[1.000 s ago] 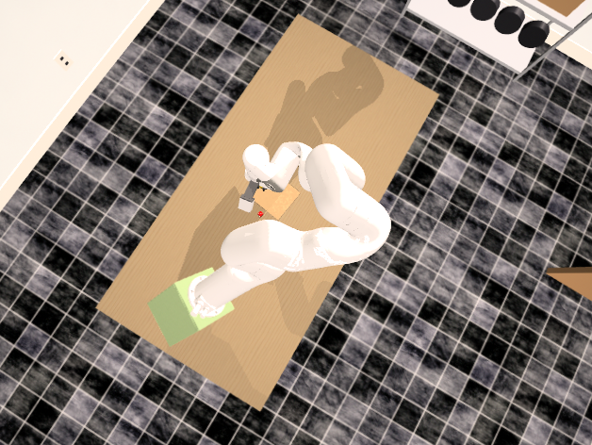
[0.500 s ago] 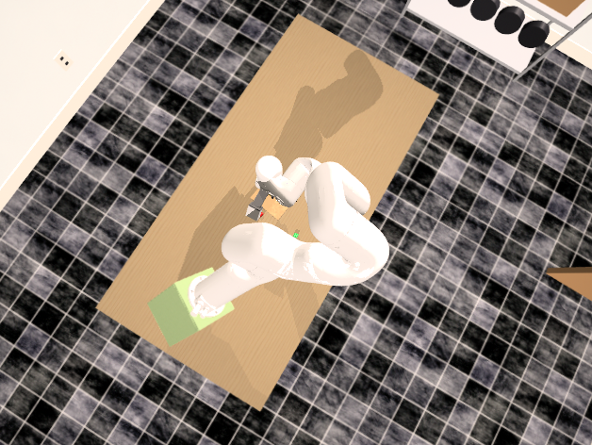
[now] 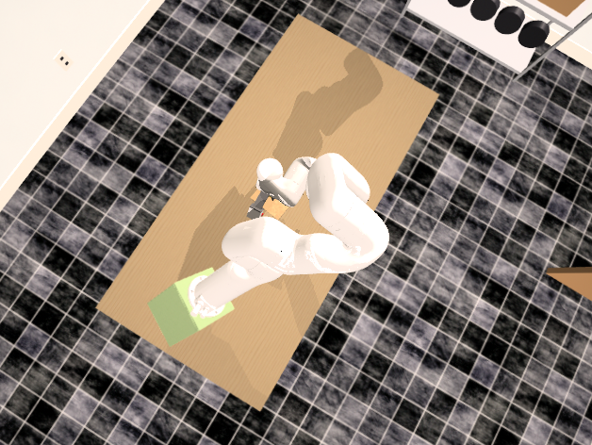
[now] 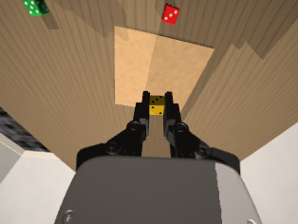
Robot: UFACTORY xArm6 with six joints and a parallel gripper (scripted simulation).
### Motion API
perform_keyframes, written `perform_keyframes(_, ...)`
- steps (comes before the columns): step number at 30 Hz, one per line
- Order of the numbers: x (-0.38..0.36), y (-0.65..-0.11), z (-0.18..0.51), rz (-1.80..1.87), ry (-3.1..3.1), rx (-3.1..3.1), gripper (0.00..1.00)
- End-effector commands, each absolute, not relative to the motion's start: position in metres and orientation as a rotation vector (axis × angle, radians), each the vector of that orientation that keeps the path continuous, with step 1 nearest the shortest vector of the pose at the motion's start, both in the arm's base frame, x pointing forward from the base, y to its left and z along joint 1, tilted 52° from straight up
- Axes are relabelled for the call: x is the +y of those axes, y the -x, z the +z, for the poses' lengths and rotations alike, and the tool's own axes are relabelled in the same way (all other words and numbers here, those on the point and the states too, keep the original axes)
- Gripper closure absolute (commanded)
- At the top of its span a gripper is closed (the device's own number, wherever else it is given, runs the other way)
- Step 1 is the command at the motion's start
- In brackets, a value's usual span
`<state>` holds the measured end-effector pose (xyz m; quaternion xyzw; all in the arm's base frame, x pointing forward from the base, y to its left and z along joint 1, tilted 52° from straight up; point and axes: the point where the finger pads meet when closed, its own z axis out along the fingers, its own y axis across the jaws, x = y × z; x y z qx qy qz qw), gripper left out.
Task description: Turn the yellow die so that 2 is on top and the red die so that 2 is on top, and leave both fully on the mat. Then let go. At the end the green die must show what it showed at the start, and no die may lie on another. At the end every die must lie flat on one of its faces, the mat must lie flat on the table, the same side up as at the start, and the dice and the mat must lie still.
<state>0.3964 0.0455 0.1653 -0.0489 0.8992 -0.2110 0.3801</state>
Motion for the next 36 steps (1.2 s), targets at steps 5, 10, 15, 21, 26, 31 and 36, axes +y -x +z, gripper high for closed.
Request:
perform_keyframes(5,0.037,-0.416,0.15,-0.537,0.125,2.291,0.89)
perform_keyframes(10,0.028,-0.433,0.135,-0.537,0.125,2.291,0.89)
perform_keyframes(15,0.022,-0.445,0.125,-0.537,0.125,2.291,0.89)
perform_keyframes(21,0.02,-0.449,0.122,-0.537,0.125,2.291,0.89)
perform_keyframes(26,0.02,-0.45,0.121,-0.537,0.125,2.291,0.89)
perform_keyframes(31,0.02,-0.45,0.121,-0.537,0.125,2.291,0.89)
perform_keyframes(36,0.02,-0.45,0.121,-0.537,0.125,2.291,0.89)
